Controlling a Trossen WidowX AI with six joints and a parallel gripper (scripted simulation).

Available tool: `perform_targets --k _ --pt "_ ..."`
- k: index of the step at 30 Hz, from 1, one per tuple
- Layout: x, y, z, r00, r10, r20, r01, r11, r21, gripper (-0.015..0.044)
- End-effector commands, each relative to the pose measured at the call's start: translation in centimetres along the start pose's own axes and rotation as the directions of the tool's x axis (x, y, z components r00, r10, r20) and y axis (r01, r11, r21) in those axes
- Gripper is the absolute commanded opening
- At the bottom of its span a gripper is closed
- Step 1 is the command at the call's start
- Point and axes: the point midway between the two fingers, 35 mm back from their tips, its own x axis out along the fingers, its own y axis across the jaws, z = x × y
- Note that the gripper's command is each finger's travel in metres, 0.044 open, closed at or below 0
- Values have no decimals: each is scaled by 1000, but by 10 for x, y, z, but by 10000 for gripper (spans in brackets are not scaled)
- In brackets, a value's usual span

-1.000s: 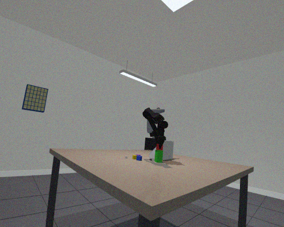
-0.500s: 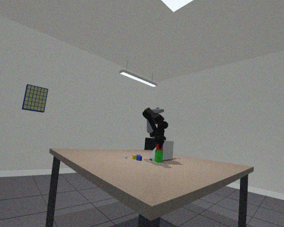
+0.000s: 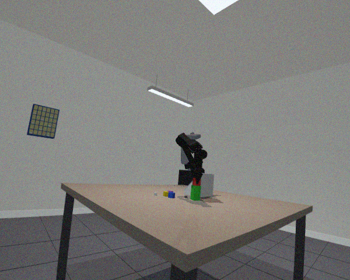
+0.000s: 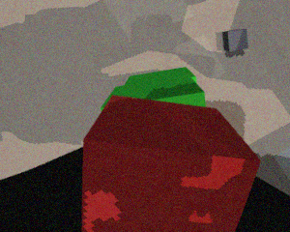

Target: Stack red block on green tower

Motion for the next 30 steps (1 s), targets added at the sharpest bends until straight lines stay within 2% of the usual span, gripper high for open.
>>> perform_targets --k 1,17,30 --pt "0 0 0 1000 0 0 0 1000 0 26" --pt "0 0 0 1000 0 0 0 1000 0 440" --pt "0 0 0 1000 0 0 0 1000 0 440"
